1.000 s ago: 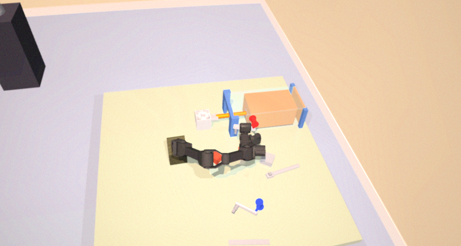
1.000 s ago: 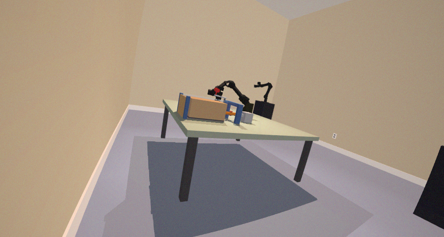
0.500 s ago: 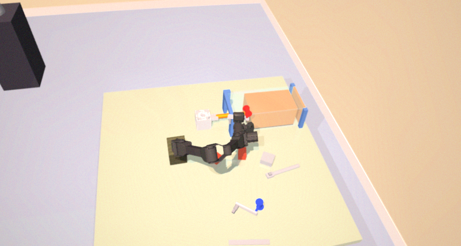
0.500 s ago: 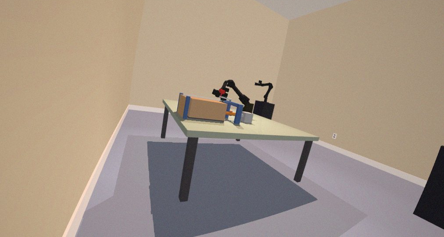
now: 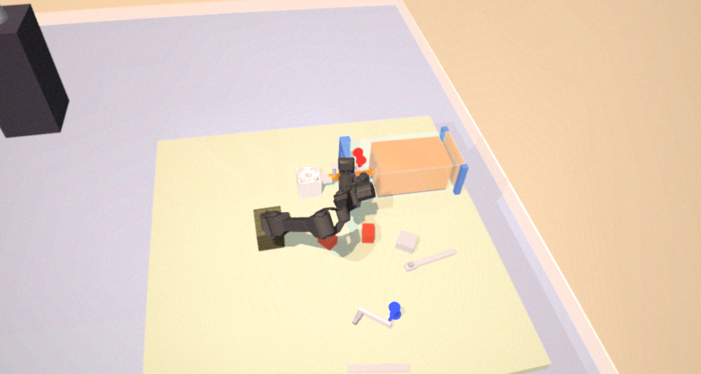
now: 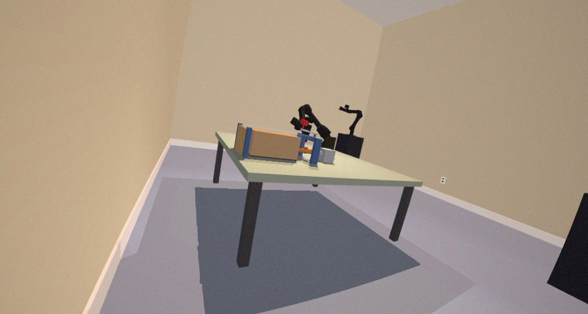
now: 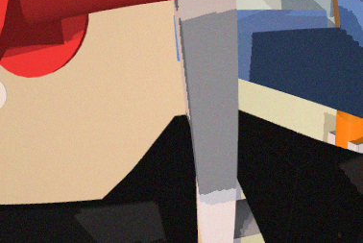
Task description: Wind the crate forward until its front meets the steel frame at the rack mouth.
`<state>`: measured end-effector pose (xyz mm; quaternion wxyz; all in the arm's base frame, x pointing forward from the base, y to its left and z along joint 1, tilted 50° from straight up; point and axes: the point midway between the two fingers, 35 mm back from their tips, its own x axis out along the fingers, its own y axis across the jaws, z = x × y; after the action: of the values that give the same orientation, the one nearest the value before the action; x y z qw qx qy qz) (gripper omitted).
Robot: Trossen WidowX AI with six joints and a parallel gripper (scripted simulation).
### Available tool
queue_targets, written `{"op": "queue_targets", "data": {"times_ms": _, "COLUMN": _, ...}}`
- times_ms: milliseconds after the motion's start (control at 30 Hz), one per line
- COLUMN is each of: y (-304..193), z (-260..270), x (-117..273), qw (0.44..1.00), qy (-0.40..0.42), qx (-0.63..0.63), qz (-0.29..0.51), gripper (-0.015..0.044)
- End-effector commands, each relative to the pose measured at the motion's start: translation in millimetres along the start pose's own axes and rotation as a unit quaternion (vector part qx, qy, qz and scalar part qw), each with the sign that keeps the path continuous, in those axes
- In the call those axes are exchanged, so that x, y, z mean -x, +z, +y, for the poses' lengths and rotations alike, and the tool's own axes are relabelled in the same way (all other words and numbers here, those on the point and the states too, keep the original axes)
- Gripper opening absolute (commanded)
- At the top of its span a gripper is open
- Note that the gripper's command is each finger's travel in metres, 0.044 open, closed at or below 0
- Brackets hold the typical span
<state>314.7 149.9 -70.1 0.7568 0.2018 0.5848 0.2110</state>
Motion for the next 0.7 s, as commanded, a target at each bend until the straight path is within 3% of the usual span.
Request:
{"op": "queue_targets", "data": {"times_ms": 0, "y": -20.4, "z": 2.5, "x": -11.2, "qw": 1.0, "qy": 0.006, "qx": -0.005, "qz": 0.009, "gripper": 0.0}}
{"op": "queue_targets", "data": {"times_ms": 500, "y": -94.3, "z": 10.4, "x": -34.2, "qw": 0.999, "qy": 0.029, "qx": -0.021, "qz": 0.016, "gripper": 0.0}}
{"op": "queue_targets", "data": {"times_ms": 667, "y": -98.3, "z": 11.0, "x": -34.3, "qw": 0.999, "qy": 0.031, "qx": -0.022, "qz": 0.018, "gripper": 0.0}}
